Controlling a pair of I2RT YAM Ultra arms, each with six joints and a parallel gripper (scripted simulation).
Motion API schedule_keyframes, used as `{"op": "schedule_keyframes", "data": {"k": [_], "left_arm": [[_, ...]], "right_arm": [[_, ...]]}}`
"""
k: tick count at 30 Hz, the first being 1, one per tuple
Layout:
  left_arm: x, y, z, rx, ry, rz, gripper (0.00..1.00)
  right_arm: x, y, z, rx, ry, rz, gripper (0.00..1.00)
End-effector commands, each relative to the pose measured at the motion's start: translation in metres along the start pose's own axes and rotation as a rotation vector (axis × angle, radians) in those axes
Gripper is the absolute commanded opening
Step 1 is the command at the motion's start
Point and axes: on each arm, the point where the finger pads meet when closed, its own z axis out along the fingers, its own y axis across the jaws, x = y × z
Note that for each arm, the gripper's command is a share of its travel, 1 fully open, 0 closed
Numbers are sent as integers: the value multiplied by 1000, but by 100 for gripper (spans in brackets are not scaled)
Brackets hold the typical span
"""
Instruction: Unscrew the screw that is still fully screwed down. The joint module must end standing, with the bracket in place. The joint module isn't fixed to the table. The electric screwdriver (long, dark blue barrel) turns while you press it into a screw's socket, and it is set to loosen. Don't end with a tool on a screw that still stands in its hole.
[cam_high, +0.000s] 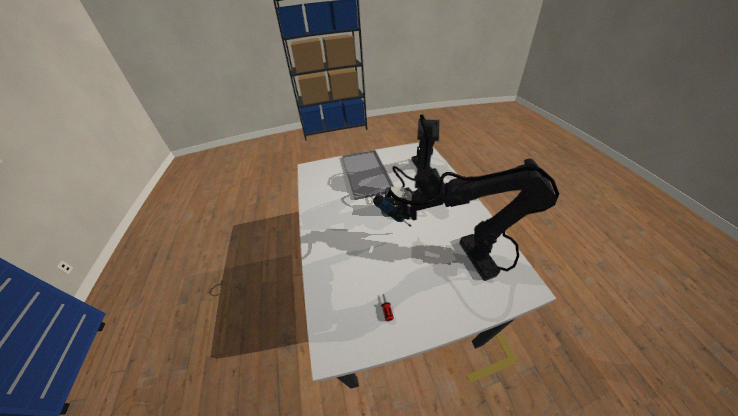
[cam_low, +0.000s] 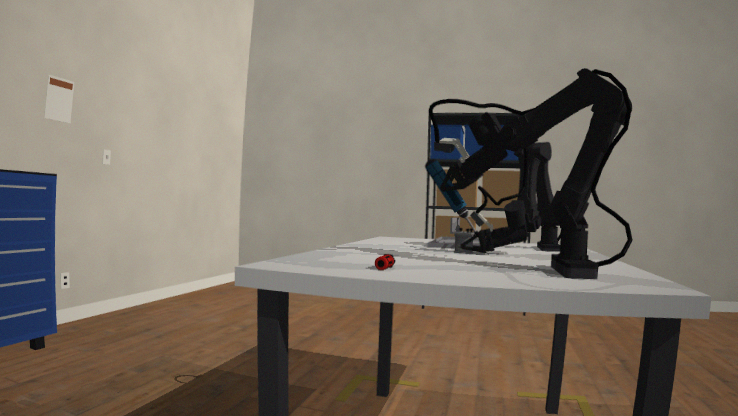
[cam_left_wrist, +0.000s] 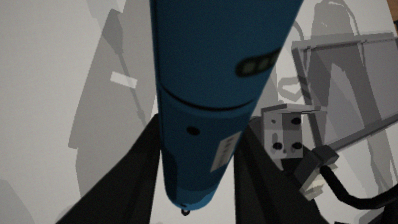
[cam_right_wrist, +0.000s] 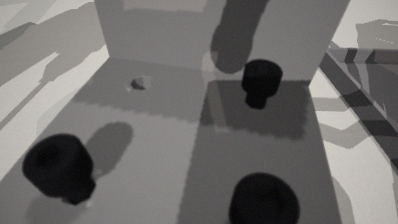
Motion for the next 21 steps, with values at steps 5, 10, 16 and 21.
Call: {"op": "schedule_keyframes", "data": {"k": [5,10,16,21], "left_arm": [[-34,17,-4,-52,-48,-119,42],[-27,37,1,-107,4,-192,42],[-42,36,-8,-99,-49,-205,42],[-21,62,-1,-188,39,-286,42]], "right_arm": [[-4,1,0,2,-8,11,59],[-4,1,0,2,-8,11,59],[-4,1,0,2,-8,11,59],[-4,1,0,2,-8,11,59]]}}
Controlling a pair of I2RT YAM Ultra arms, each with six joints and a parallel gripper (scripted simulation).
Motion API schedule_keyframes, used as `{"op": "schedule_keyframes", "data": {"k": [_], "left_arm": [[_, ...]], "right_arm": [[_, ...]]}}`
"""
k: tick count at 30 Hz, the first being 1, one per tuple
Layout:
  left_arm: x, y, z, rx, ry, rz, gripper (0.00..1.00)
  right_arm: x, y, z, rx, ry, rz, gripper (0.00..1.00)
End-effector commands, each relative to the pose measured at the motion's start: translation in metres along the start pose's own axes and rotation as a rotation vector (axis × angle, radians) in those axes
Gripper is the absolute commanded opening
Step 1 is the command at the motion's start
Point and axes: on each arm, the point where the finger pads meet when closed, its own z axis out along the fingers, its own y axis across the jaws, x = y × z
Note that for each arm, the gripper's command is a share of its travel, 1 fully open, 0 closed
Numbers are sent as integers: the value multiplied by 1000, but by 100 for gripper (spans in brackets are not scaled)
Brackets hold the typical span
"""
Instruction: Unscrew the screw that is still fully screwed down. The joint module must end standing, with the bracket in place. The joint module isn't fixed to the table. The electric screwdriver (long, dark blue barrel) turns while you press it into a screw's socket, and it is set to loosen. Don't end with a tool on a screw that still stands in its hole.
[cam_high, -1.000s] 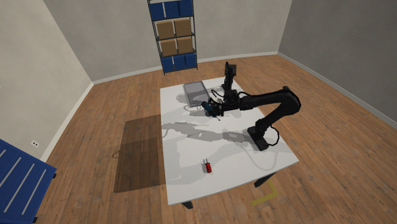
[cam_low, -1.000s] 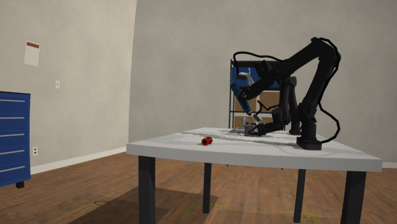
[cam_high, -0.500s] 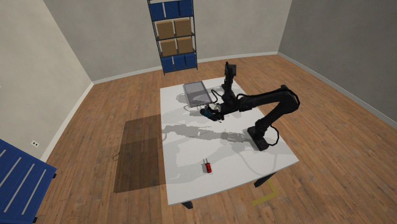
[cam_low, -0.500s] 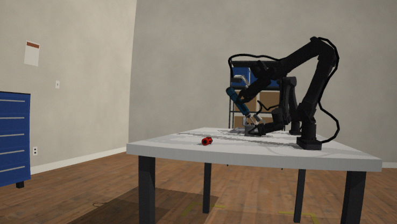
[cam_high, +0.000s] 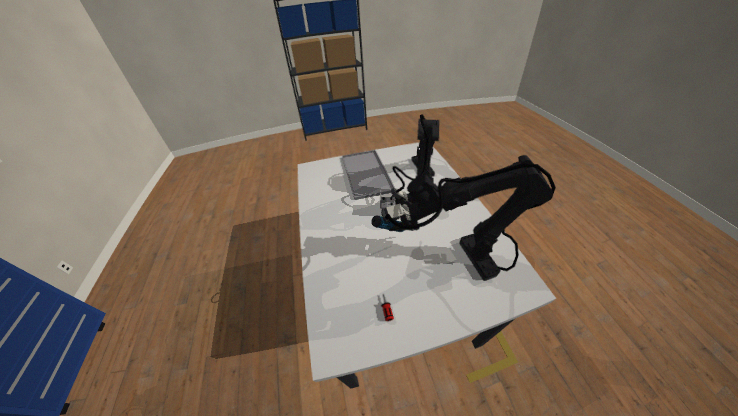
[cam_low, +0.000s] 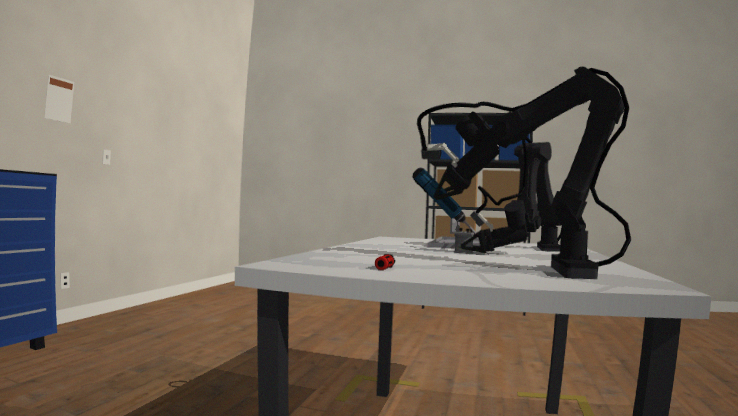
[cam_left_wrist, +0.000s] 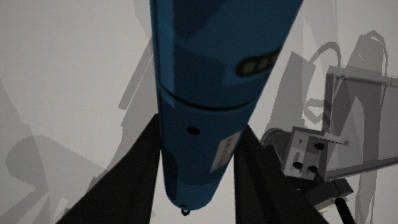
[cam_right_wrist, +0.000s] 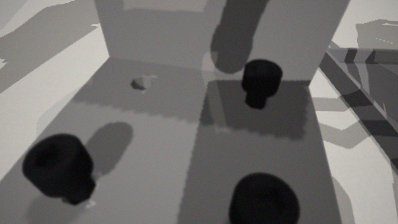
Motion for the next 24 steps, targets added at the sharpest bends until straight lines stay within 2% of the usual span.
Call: {"op": "schedule_keyframes", "data": {"k": [1,6,7,11,15,23,24], "left_arm": [[-29,2,-7,-11,-55,-79,42],[-26,22,-2,-69,-9,-158,42],[-37,16,-11,-44,-53,-156,42],[-38,13,-11,-34,-61,-153,42],[-25,39,-3,-124,9,-224,42],[-20,69,-4,-214,58,-358,42],[-28,65,-13,-196,28,-356,42]], "right_arm": [[-4,1,0,2,-8,11,59],[-4,1,0,2,-8,11,59],[-4,1,0,2,-8,11,59],[-4,1,0,2,-8,11,59],[-4,1,0,2,-8,11,59],[-4,1,0,2,-8,11,59],[-4,1,0,2,-8,11,59]]}}
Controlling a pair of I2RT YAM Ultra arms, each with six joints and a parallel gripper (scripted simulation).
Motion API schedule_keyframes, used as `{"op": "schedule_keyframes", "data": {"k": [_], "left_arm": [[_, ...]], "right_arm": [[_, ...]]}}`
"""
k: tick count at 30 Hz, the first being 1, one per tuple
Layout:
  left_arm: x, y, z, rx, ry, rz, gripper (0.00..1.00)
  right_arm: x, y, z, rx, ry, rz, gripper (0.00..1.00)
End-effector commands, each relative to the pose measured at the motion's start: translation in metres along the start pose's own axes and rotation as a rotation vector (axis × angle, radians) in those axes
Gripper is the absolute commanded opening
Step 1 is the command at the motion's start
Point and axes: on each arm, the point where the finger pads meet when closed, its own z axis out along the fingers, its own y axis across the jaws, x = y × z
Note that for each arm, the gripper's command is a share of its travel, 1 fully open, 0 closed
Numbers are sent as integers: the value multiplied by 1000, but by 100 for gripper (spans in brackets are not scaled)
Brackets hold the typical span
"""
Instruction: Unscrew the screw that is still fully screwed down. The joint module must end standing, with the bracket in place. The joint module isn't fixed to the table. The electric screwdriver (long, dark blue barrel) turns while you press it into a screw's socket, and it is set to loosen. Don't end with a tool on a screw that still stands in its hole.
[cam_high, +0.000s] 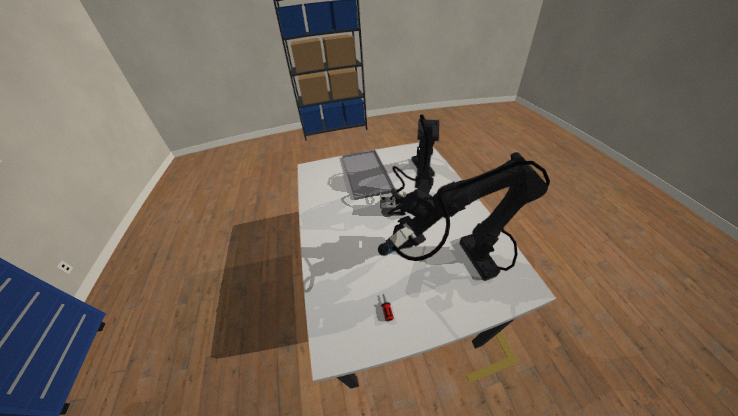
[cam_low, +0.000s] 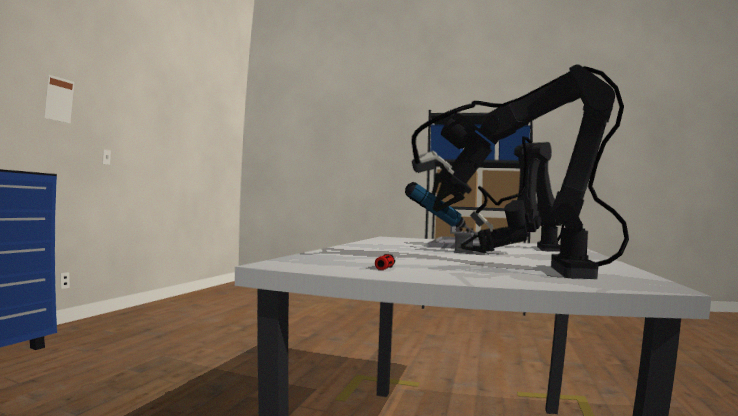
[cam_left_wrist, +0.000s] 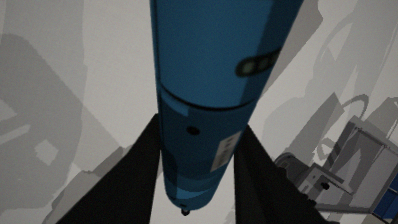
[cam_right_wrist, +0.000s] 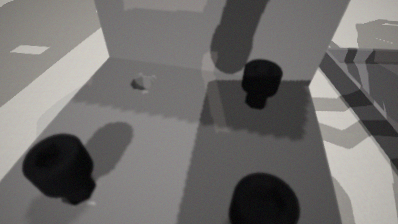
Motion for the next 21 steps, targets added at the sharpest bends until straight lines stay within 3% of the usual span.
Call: {"op": "schedule_keyframes", "data": {"k": [1,4,16,21], "left_arm": [[-32,-18,-20,65,-90,-54,42],[-31,-20,-20,67,-88,-50,42],[-26,36,-8,-118,18,-264,42],[-36,26,-17,-76,-28,-258,42]], "right_arm": [[-4,1,0,2,-8,11,59],[-4,1,0,2,-8,11,59],[-4,1,0,2,-8,11,59],[-4,1,0,2,-8,11,59]]}}
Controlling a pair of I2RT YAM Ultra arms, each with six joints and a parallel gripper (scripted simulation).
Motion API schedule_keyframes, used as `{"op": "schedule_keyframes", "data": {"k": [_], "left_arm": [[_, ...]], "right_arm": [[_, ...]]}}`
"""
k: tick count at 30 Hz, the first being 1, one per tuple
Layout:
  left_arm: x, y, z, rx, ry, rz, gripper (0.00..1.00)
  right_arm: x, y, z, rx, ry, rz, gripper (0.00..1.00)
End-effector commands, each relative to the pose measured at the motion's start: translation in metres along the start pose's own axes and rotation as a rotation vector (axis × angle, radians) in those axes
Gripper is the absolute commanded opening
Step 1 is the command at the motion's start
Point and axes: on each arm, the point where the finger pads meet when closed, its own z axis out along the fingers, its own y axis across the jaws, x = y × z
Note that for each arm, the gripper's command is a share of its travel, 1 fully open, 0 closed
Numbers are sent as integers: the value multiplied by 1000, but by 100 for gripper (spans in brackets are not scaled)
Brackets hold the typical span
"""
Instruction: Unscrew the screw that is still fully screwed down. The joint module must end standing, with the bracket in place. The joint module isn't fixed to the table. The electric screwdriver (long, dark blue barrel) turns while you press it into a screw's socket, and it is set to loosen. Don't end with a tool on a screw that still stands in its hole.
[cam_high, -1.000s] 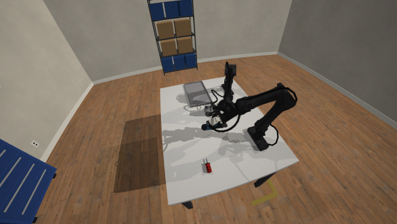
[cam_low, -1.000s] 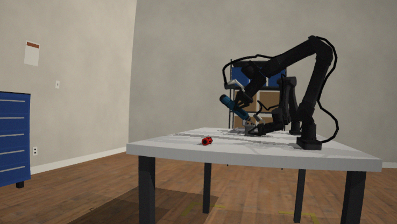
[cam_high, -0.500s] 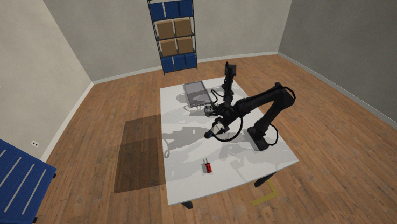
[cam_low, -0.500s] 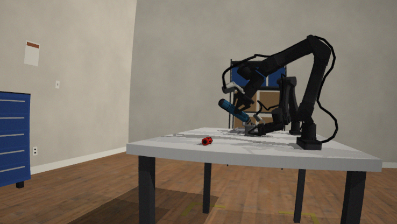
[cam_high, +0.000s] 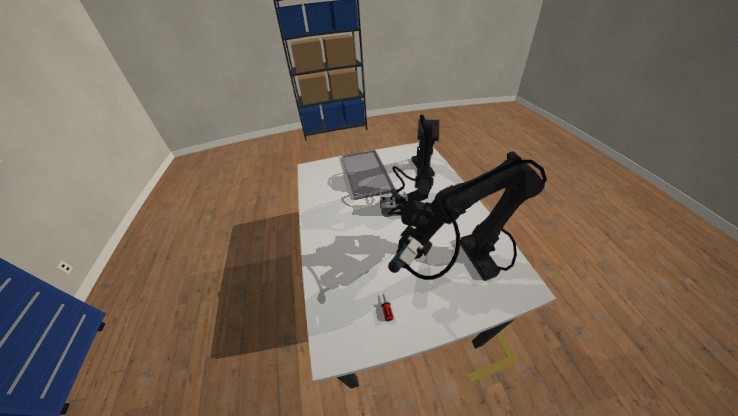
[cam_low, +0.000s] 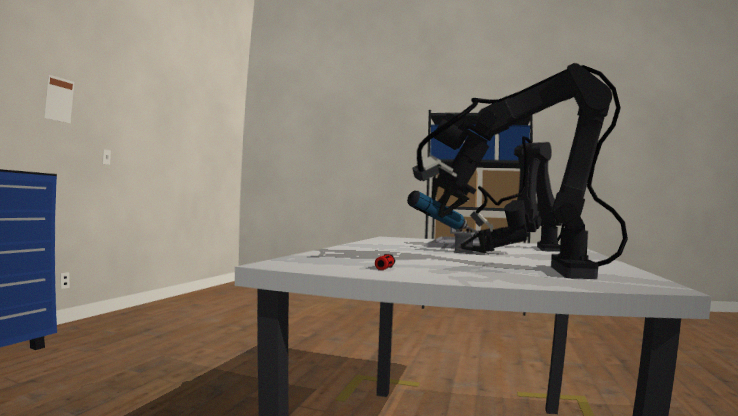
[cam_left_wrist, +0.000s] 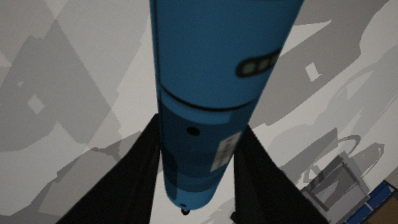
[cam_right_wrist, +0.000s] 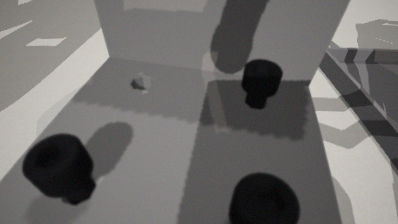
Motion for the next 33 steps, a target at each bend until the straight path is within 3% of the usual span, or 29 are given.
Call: {"op": "schedule_keyframes", "data": {"k": [1,12,17,29,33], "left_arm": [[-24,-18,-19,63,-69,-46,42],[-26,29,-8,-105,16,-246,42],[-29,24,-18,-77,-7,-242,42],[-29,70,-14,-244,63,-471,42],[-32,66,-23,-216,39,-468,42]], "right_arm": [[-4,1,0,2,-8,11,59],[-4,1,0,2,-8,11,59],[-4,1,0,2,-8,11,59],[-4,1,0,2,-8,11,59],[-4,1,0,2,-8,11,59]]}}
